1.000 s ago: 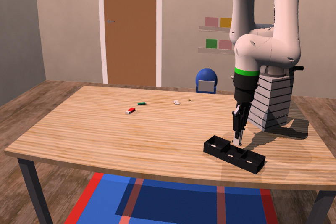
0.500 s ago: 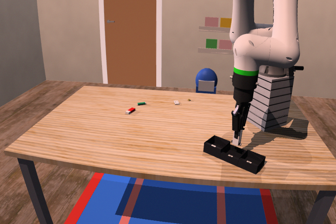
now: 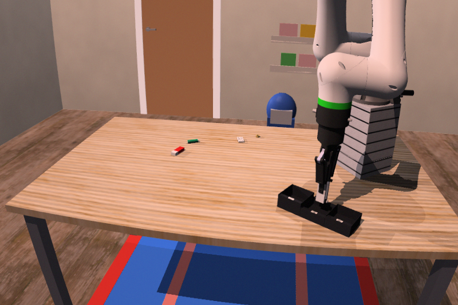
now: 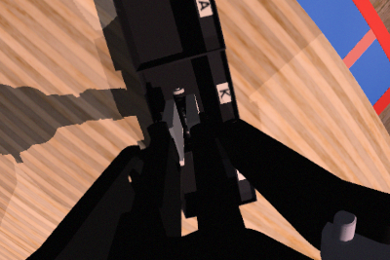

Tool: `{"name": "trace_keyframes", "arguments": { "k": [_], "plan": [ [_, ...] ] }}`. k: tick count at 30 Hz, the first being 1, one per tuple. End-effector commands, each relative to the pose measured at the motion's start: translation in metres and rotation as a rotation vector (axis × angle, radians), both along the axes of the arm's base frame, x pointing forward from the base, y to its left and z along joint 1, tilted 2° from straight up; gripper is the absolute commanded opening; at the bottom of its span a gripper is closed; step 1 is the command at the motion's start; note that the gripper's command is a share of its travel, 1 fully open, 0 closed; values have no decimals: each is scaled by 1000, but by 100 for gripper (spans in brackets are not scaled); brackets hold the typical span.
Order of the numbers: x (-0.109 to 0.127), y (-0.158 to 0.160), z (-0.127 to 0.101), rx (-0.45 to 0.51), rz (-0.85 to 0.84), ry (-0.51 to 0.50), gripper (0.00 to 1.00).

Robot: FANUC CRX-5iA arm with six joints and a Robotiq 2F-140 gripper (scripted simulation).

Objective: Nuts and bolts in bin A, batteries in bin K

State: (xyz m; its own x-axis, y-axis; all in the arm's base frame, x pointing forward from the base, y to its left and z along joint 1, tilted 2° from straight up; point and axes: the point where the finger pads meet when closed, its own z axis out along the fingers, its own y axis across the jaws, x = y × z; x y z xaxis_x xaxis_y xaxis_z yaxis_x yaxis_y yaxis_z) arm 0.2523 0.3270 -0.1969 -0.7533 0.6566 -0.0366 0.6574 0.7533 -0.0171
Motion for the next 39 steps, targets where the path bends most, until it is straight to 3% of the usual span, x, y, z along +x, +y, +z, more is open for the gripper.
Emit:
{"name": "trace_keyframes", "arguments": {
  "k": [1,15,29,30,39],
  "plan": [
    [0,0,-5,0,0,0,12],
    [1,-1,-33,0,0,0,12],
    [1,-1,-34,0,0,0,12],
    [1,-1,-34,0,0,0,23],
    [1,-1,-34,0,0,0,23]
  ]
}}
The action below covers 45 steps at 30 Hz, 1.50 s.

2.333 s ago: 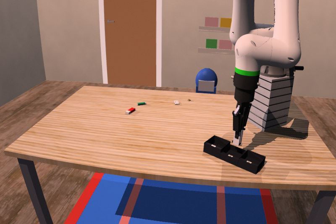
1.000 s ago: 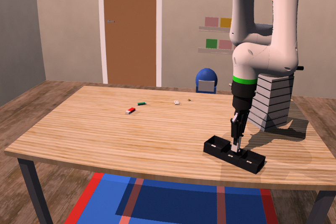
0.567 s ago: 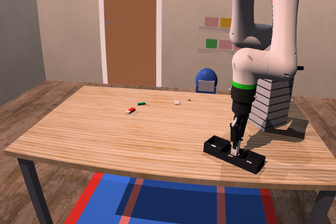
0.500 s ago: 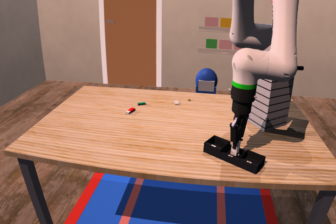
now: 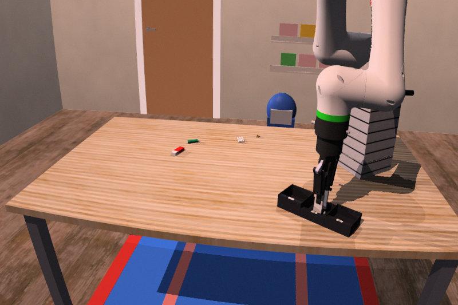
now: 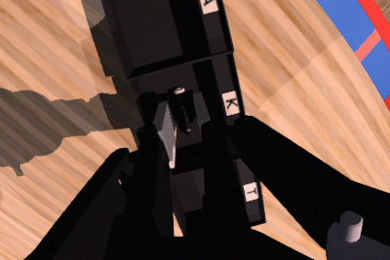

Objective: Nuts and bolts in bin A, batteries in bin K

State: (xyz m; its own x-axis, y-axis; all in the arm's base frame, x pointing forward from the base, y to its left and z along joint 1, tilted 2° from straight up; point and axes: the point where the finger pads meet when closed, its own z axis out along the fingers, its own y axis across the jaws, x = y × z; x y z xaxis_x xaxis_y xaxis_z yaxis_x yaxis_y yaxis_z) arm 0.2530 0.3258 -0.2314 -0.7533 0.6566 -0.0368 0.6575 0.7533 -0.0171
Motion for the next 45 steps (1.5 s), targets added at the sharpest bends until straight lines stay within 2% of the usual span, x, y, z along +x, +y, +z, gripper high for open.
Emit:
{"name": "trace_keyframes", "arguments": {
  "k": [1,12,33,38,45],
  "plan": [
    [0,0,0,0,0,0,23],
    [0,0,3,0,0,0,23],
    [0,1,28,0,0,0,23],
    [-1,2,51,0,0,0,23],
    [-1,2,51,0,0,0,23]
  ]
}}
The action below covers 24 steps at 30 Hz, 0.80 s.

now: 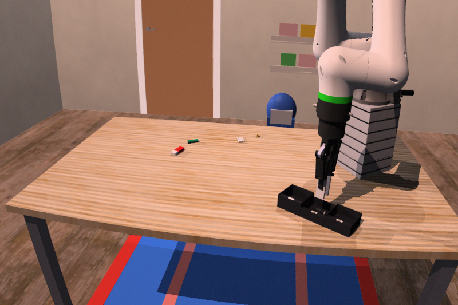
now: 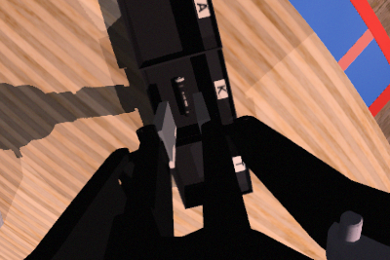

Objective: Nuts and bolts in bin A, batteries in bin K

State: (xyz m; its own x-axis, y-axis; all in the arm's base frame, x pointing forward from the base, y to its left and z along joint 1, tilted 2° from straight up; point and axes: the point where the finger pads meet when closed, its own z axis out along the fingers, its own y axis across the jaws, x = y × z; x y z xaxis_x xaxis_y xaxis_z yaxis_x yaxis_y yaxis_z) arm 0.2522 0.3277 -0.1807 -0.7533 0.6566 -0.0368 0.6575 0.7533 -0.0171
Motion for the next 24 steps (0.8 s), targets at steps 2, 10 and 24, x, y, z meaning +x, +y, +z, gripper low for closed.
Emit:
{"name": "trace_keyframes", "arguments": {
  "k": [2,10,24],
  "plan": [
    [0,0,1,0,0,0,23],
    [37,-45,4,5,-266,-9,26],
    [100,-122,9,11,-656,-19,26]
  ]
}}
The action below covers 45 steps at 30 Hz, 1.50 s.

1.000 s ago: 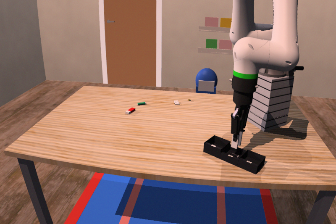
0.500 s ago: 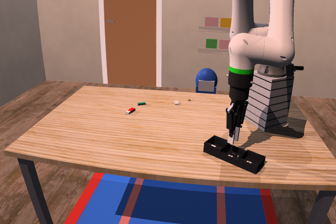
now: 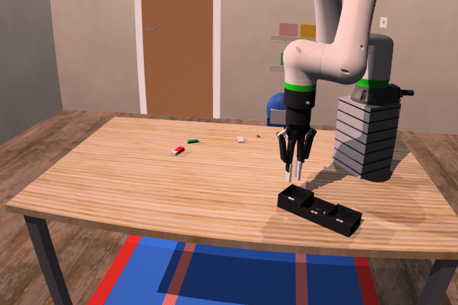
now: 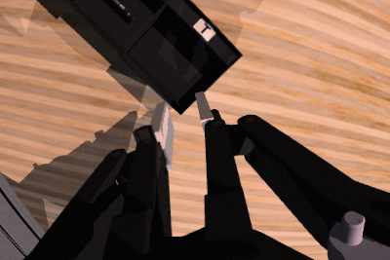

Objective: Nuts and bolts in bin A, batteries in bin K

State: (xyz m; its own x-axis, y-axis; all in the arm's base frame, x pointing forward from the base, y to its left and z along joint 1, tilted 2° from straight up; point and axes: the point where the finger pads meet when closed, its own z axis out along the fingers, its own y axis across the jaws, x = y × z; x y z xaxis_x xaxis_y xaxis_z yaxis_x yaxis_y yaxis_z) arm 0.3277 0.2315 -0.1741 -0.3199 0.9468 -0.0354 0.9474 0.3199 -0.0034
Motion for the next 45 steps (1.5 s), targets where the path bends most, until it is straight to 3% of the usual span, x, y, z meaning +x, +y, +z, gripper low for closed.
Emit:
{"name": "trace_keyframes", "arguments": {
  "k": [1,9,11,26,28,29,43,45],
  "plan": [
    [30,-33,2,1,-157,-9,26],
    [72,-84,6,5,-379,-18,26],
    [72,-84,6,5,-379,-18,26],
    [151,-181,12,14,-849,-41,26],
    [151,-181,12,14,-849,-41,26],
    [156,-188,12,16,-933,-46,26],
    [229,-278,18,24,-1338,-63,26],
    [229,-278,18,24,-1338,-63,26]
  ]
}}
